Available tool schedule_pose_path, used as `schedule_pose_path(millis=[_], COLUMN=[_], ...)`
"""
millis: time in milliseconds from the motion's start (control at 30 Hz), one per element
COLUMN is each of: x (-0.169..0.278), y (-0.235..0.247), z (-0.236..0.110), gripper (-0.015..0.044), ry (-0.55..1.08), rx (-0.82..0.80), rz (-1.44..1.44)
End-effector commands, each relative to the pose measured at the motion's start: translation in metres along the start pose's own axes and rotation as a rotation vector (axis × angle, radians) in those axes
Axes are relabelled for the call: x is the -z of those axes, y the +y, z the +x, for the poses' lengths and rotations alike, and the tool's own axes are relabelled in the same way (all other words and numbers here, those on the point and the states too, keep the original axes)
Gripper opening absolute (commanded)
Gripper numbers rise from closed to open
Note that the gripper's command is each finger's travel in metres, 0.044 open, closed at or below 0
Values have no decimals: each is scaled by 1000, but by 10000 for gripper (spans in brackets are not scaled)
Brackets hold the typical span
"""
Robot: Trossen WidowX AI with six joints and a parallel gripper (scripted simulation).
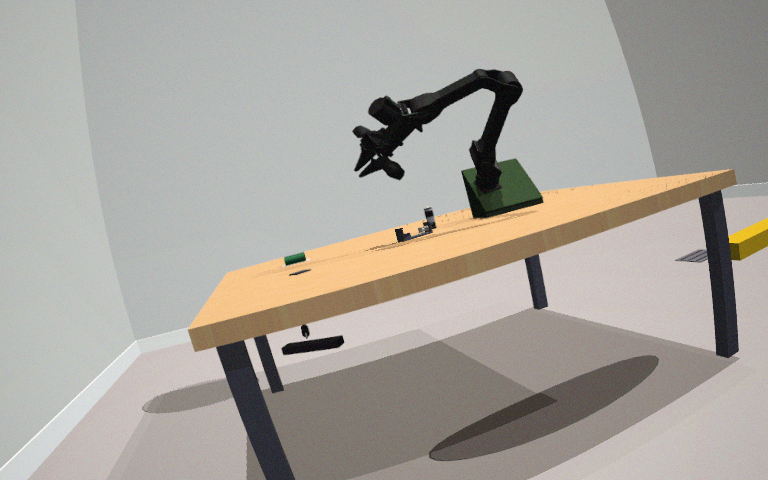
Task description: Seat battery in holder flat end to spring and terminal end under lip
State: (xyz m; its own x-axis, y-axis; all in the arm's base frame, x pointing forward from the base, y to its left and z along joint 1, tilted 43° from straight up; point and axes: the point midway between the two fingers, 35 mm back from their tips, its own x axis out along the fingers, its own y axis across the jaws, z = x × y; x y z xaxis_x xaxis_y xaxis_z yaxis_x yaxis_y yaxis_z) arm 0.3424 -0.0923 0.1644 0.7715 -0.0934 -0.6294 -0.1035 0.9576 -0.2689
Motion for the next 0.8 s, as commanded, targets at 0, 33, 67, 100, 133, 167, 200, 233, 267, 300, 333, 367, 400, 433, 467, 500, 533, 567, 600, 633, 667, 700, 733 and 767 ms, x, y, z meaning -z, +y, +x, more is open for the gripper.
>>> schedule_pose_path(millis=[0,33,67,100,133,167,200,233,267,300,333,367,400,433,467,500,533,567,600,633,667,700,733,767], x=[72,89,106,123,139,155,169,183,195,207,217,226,235,241,244,245,245,245,245,245,245,245,245,245], y=[-13,-14,-15,-15,-15,-14,-13,-11,-8,-6,-3,-1,2,4,6,6,6,6,6,6,6,6,6,6], z=[24,27,29,30,29,28,26,23,20,16,11,7,2,-2,-4,-5,-5,-5,-5,-5,-5,-5,-5,-5], gripper=[0,0,0,0,0,0,0,0,0,0,0,0,0,0,0,0,0,0,0,0,0,0,0,0], ry=[258,309,358,402,441,472,497,516,527,532,529,520,504,486,473,468,468,468,468,468,468,468,468,468], rx=[-148,-193,-243,-298,-356,-415,-476,-538,-600,-662,-724,-784,-842,-888,-915,-923,-923,-923,-923,-923,-923,-923,-923,-923], rz=[-37,-36,-32,-24,-12,4,23,46,72,101,133,169,206,239,259,266,266,266,266,266,266,266,266,266])
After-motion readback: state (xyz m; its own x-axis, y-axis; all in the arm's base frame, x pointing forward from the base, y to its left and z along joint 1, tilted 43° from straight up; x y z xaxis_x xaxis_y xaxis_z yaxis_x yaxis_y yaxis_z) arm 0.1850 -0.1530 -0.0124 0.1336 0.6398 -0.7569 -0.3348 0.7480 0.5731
